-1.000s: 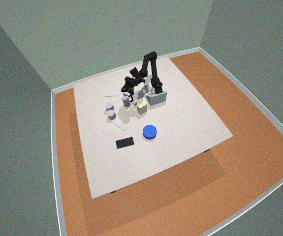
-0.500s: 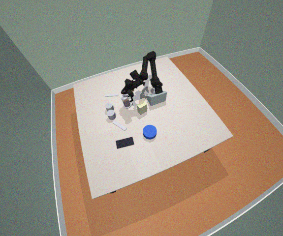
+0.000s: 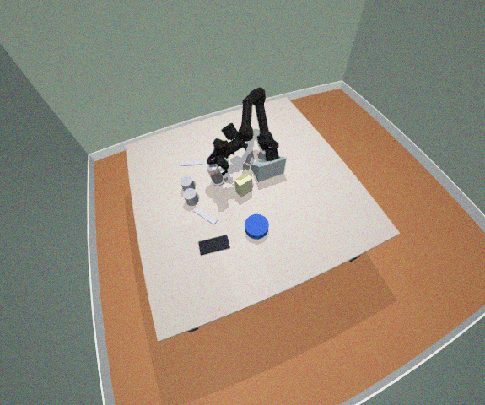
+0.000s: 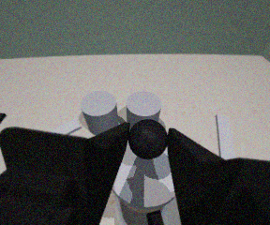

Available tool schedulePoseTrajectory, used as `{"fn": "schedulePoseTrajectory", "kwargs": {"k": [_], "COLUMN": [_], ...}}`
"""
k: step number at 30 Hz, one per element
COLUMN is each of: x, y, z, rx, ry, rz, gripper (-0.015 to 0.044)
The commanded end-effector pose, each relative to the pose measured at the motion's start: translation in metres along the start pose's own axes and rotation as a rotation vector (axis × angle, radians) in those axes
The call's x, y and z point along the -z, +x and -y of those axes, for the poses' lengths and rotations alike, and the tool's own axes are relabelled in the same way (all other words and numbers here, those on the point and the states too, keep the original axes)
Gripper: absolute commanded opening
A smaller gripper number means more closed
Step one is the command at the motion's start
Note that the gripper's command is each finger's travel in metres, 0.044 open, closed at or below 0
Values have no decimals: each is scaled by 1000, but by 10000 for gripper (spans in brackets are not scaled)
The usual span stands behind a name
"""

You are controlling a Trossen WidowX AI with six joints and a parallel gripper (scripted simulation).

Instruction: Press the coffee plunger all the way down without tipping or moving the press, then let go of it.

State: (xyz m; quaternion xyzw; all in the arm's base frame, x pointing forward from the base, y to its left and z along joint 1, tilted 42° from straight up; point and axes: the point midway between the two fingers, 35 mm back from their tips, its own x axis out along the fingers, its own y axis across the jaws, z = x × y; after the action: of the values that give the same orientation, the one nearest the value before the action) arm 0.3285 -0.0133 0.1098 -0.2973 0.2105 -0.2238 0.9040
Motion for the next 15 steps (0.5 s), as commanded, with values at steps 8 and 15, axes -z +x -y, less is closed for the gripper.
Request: {"fn": "schedulePoseTrajectory", "kwargs": {"k": [8,15], "x": [10,9], "y": [6,6], "z": [0,-1], "rx": [8,8], "ry": [-28,-28], "rz": [-32,-32], "gripper": [122,122]}}
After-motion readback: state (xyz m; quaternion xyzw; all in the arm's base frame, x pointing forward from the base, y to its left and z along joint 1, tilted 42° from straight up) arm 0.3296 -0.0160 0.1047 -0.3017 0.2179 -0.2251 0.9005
